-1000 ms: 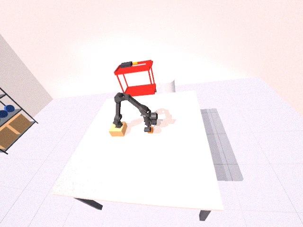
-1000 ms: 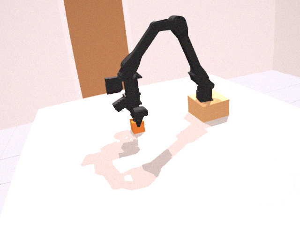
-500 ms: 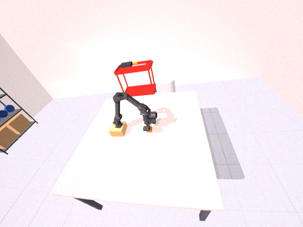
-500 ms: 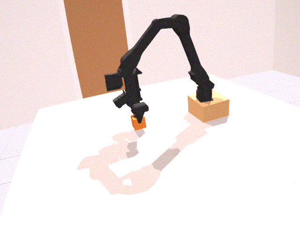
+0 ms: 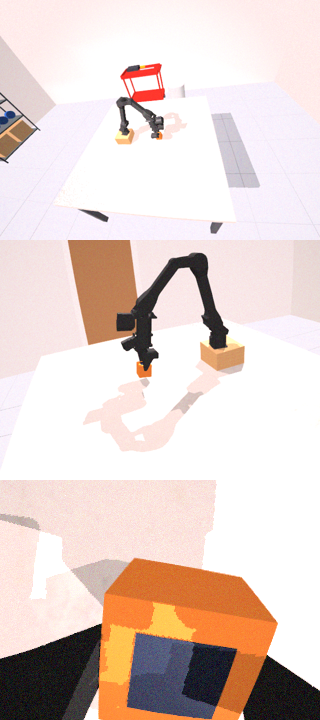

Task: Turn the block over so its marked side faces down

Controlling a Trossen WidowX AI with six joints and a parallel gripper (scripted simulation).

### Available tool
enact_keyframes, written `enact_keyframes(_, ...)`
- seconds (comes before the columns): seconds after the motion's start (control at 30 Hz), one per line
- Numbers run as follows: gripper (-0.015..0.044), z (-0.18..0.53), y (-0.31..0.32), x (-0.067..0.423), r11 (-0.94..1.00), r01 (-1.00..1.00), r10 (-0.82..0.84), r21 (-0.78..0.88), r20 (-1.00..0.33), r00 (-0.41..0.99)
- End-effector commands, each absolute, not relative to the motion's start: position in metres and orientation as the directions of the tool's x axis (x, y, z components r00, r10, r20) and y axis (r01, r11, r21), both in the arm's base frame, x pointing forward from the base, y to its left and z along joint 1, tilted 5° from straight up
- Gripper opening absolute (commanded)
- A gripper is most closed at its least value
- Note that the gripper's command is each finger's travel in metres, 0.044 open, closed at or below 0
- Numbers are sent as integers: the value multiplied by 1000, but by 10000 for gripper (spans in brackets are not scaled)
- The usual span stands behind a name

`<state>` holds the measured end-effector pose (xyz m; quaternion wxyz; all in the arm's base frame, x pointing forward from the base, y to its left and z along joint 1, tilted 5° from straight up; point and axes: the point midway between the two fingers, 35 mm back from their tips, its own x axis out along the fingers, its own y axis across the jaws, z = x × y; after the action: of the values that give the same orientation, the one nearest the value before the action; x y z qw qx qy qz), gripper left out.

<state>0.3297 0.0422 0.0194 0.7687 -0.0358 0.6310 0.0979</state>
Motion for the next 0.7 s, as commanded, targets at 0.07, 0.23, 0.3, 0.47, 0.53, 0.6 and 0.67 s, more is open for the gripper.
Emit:
enact_keyframes(0.07, 0, 19, 43, 329, 979, -192, 125, 72, -952, 279)
enact_keyframes(0.23, 0, 18, 42, 329, 979, -192, 138, 72, -924, 356)
enact_keyframes(0.3, 0, 18, 42, 328, 979, -192, 143, 72, -911, 386)
enact_keyframes(0.47, 0, 18, 42, 326, 978, -194, 156, 72, -874, 460)
enact_keyframes(0.53, 0, 19, 42, 324, 978, -194, 160, 72, -858, 489)
enact_keyframes(0.6, 0, 20, 42, 323, 978, -195, 164, 72, -842, 514)
enact_keyframes(0.67, 0, 20, 42, 323, 978, -196, 166, 72, -836, 523)
